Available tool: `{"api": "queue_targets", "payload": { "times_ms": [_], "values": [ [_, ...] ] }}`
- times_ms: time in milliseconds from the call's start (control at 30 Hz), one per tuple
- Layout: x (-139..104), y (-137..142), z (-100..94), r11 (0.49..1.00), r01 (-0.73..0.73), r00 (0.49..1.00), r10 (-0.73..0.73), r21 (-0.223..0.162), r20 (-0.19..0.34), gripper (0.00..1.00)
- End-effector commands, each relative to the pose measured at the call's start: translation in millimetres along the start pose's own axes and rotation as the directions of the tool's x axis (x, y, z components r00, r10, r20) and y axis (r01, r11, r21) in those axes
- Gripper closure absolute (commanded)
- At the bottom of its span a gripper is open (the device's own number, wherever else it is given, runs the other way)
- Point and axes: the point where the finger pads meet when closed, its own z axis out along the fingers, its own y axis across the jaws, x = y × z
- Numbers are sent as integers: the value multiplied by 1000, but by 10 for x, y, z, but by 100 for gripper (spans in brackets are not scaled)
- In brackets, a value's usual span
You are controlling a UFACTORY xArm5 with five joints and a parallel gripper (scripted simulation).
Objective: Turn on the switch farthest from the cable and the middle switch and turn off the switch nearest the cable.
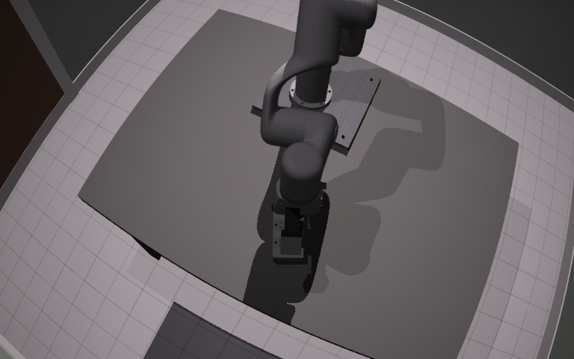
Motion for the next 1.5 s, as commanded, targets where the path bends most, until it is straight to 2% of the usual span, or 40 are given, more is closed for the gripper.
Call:
{"api": "queue_targets", "payload": {
  "times_ms": [0, 933, 1467],
  "values": [
    [10, 2, -15, 1000, 0, 1000, 0, 0, -4, 100],
    [10, 2, -10, 1000, 0, 1000, 0, 0, -4, 100],
    [9, 2, 87, 1000, 0, 1000, 0, 0, -4, 100]
  ]
}}
